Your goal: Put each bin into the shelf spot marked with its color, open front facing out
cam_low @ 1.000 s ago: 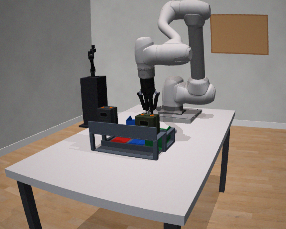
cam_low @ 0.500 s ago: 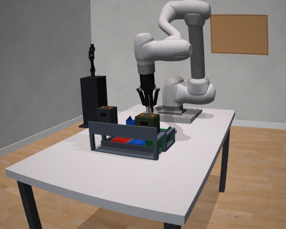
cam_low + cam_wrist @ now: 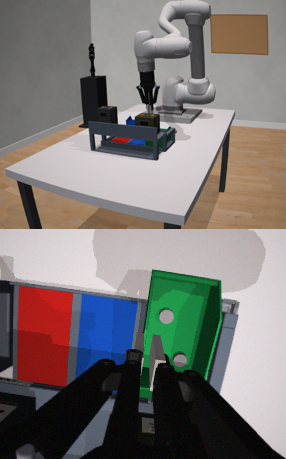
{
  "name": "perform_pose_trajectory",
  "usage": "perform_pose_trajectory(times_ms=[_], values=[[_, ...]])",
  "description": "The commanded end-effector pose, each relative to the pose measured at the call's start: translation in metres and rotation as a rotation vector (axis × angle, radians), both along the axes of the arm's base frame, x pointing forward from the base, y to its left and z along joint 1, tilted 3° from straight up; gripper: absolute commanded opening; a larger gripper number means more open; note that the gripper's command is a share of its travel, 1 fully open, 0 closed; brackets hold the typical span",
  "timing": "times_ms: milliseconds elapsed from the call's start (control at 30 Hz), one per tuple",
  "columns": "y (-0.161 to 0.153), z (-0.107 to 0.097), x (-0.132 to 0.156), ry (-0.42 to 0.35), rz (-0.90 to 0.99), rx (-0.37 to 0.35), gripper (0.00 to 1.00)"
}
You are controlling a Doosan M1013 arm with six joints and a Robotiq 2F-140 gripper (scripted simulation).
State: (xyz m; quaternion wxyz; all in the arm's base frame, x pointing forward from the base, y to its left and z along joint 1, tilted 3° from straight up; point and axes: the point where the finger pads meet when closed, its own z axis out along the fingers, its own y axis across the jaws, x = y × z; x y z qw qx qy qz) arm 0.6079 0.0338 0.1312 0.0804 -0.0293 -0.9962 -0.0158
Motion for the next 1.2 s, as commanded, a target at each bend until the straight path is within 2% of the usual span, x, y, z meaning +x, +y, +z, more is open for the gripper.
perform_pose_trajectory(times_ms=[0, 567, 600, 1167], values=[[0.0000, 0.0015, 0.0000, 0.000, 0.000, 0.000, 0.15], [-0.0001, 0.0037, 0.0001, 0.000, 0.000, 0.000, 0.15], [-0.0001, 0.0037, 0.0001, 0.000, 0.000, 0.000, 0.10], [-0.0001, 0.0037, 0.0001, 0.000, 0.000, 0.000, 0.10]])
